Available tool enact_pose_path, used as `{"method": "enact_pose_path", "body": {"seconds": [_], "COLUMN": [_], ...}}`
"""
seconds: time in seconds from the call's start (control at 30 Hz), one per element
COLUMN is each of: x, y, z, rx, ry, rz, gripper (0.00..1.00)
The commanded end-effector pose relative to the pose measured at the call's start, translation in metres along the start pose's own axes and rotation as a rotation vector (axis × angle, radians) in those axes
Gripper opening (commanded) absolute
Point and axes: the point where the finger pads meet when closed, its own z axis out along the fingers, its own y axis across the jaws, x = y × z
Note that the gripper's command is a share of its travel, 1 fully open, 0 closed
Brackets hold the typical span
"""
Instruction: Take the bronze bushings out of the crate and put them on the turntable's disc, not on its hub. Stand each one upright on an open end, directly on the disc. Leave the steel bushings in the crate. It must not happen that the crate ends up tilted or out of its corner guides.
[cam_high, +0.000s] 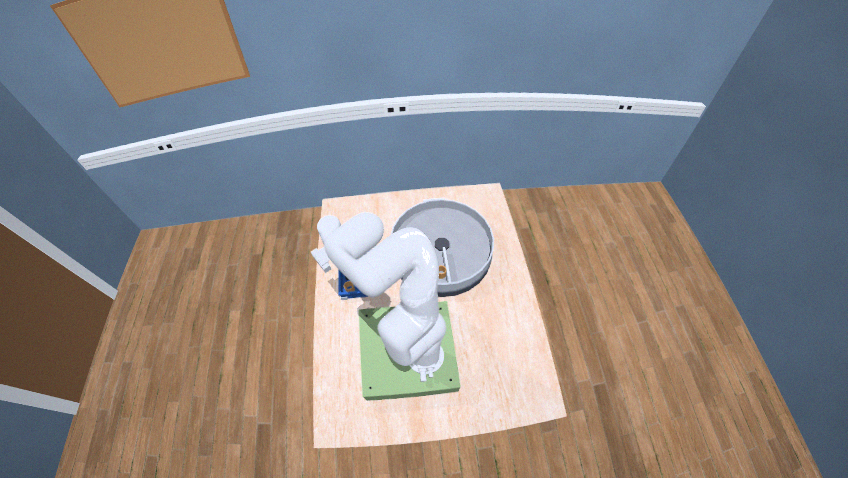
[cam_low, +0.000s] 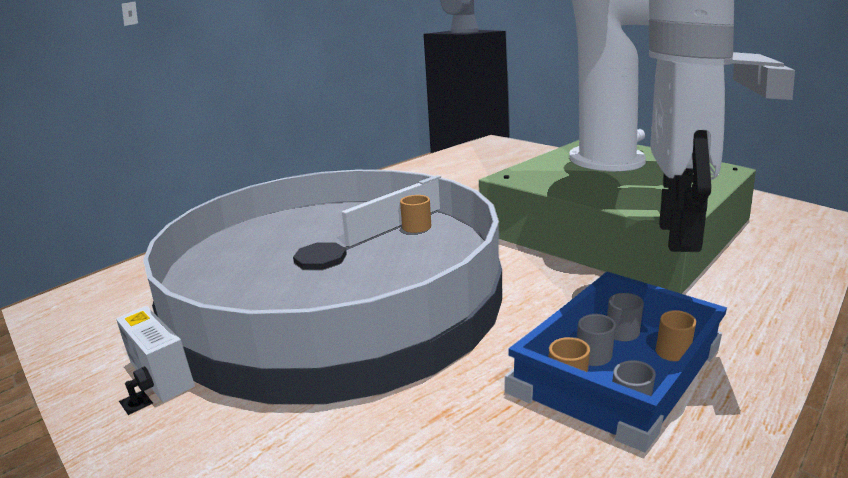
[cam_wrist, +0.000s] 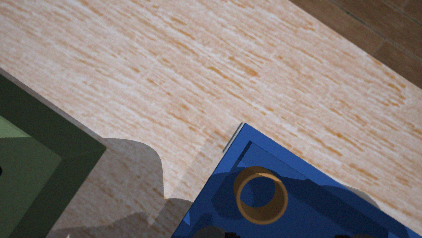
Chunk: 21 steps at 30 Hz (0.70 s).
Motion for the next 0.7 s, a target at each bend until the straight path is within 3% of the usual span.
{"method": "enact_pose_path", "body": {"seconds": [0.0,0.43,0.67], "x": [0.0,0.0,-0.001], "y": [0.001,0.001,0.002], "z": [-0.001,0.002,0.024], "rx": [-0.004,-0.004,-0.004], "ry": [0.0,0.0,0.0], "rz": [0.0,0.0,0.0], "gripper": [0.48,0.48,0.48]}}
